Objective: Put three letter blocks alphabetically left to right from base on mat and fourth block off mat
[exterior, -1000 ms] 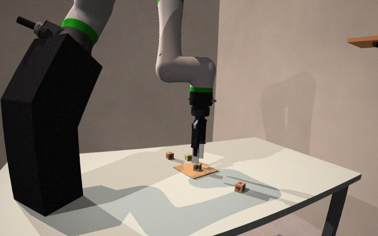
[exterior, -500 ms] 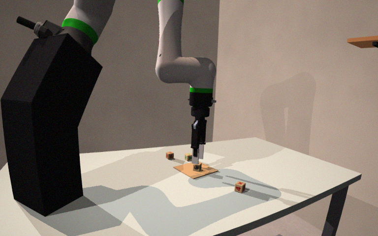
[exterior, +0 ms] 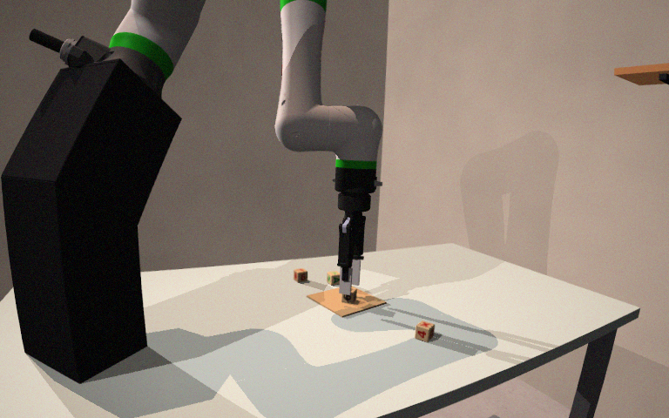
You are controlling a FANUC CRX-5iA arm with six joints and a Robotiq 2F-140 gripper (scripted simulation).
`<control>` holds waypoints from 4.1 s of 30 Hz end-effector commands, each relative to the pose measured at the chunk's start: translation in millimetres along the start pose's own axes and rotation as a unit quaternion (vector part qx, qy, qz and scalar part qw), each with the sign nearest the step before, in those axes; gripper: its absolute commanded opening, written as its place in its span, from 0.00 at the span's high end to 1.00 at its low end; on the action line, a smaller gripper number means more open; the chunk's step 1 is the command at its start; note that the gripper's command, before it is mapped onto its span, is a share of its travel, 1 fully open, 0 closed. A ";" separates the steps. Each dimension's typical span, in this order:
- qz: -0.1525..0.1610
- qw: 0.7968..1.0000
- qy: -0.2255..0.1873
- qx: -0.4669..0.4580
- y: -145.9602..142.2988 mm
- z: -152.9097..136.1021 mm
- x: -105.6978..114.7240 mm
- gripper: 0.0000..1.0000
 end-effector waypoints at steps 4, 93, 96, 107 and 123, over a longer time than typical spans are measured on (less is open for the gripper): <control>0.000 1.000 0.000 0.000 0.0 -0.2 -15.2 0.60; 0.000 1.000 0.000 0.000 0.0 -0.2 36.7 0.84; 0.000 1.000 0.000 0.000 0.0 -0.2 43.5 0.84; 0.000 1.000 0.000 0.000 0.0 -0.1 72.2 0.84; -0.013 0.994 -0.033 -0.099 10.3 -30.2 79.2 0.84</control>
Point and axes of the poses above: the point where the finger pads meet when closed, its own x axis back along the fingers, its own y axis across the jaws, z = x × y, the point moved 4 cm from there along x, back along the fingers, and after that the axes turned 7 degrees about -x, right-handed, at the moved point
